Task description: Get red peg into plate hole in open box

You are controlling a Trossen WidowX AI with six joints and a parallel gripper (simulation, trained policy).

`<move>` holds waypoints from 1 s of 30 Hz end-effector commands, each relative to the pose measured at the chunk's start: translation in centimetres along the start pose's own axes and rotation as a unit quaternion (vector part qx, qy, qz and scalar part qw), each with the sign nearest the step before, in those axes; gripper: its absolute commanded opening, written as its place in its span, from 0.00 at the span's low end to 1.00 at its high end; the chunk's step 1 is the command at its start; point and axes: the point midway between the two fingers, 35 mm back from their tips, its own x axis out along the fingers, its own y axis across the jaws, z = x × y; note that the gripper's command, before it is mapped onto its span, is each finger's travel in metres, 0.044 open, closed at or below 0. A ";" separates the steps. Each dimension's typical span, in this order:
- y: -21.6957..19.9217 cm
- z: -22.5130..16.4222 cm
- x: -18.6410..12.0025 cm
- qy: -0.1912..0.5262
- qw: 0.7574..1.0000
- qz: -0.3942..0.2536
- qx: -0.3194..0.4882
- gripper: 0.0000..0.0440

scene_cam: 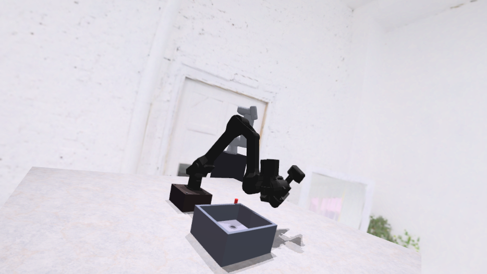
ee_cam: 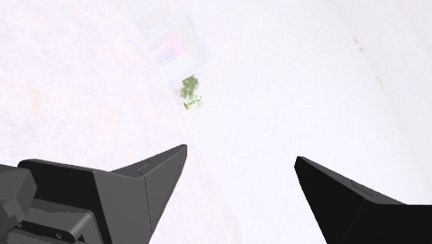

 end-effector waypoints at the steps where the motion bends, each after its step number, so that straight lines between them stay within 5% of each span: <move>1: -0.1 -0.2 0.0 0.005 1.000 -0.003 0.016 0.94; 15: -1.8 -2.6 0.4 0.071 0.966 -0.042 0.245 1.00; 30: -3.2 -4.7 0.4 0.136 0.867 -0.091 0.471 1.00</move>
